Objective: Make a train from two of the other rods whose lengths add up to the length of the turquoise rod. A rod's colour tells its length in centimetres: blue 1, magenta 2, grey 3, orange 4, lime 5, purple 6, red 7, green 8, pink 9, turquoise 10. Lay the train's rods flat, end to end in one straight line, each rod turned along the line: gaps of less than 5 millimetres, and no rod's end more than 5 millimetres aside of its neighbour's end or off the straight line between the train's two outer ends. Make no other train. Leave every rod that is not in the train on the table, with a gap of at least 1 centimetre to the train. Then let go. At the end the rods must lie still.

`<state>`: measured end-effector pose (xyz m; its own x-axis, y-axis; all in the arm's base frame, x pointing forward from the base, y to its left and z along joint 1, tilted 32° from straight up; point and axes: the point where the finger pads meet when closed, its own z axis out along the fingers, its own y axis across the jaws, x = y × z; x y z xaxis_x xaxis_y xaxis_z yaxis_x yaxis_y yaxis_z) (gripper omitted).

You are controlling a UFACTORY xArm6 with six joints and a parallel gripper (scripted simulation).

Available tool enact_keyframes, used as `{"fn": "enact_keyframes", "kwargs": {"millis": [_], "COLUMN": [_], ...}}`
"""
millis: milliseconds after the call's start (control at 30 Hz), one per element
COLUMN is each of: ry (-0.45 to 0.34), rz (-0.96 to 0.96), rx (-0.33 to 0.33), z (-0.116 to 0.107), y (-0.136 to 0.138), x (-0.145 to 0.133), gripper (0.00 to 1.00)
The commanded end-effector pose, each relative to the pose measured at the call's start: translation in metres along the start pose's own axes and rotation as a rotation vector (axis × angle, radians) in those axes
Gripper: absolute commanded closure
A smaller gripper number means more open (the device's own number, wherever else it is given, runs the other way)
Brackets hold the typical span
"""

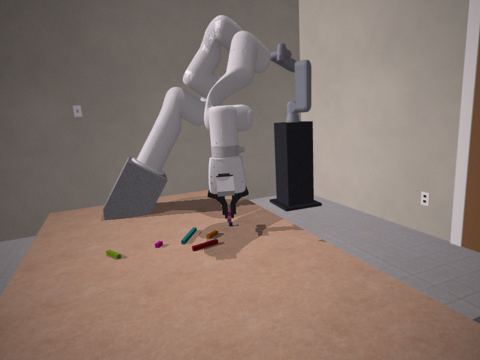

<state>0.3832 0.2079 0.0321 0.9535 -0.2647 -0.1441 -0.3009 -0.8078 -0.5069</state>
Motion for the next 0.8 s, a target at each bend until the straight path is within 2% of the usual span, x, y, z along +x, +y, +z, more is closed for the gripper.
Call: {"fn": "enact_keyframes", "kwargs": {"millis": [0, 267, 767], "ry": [0.001, 0.001, 0.001], "rz": [0.0, 0.0, 0.0], "rx": [0.002, 0.002, 0.002], "z": [0.013, 0.03, 0.03], "y": [-0.001, -0.001, -0.001], "x": [0.001, 0.001, 0.001], "gripper": [0.96, 0.96, 0.96]}}
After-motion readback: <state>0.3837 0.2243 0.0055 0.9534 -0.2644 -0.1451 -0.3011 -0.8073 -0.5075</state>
